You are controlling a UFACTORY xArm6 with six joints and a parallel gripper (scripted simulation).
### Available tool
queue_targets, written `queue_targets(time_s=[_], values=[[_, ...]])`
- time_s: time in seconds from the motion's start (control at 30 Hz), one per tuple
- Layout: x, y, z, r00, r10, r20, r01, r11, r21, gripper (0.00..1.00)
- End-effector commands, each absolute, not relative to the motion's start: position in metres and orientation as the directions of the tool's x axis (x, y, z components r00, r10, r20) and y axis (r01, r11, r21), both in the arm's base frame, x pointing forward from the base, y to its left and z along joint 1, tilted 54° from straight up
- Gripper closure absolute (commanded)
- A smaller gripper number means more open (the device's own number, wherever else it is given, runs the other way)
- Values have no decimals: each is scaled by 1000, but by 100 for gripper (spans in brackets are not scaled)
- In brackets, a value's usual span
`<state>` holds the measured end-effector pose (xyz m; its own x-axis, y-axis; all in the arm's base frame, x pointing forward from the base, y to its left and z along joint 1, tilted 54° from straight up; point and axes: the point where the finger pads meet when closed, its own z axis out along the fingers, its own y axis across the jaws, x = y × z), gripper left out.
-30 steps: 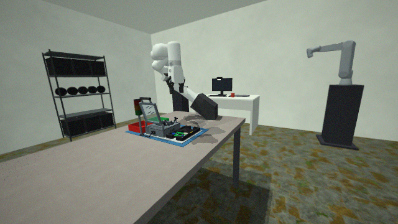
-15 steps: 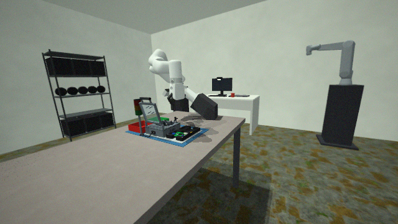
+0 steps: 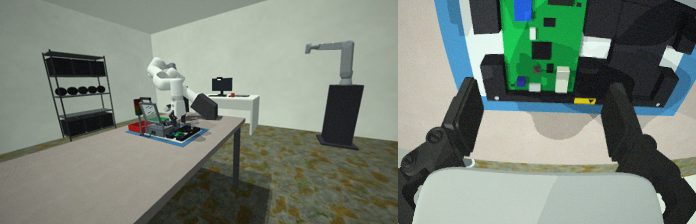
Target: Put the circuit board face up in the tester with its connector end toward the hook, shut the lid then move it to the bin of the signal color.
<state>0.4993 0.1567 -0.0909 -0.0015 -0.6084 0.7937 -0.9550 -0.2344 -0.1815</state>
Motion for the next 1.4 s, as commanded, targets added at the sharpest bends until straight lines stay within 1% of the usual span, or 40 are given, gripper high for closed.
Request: queue_targets(time_s=[0.0, 0.67, 1.37], values=[[504, 151, -95, -3, -611, 792, -954, -236, -186, 0], [507, 145, -101, -3, -611, 792, -954, -236, -186, 0], [519, 117, -123, -3, -611, 792, -954, -236, -186, 0]])
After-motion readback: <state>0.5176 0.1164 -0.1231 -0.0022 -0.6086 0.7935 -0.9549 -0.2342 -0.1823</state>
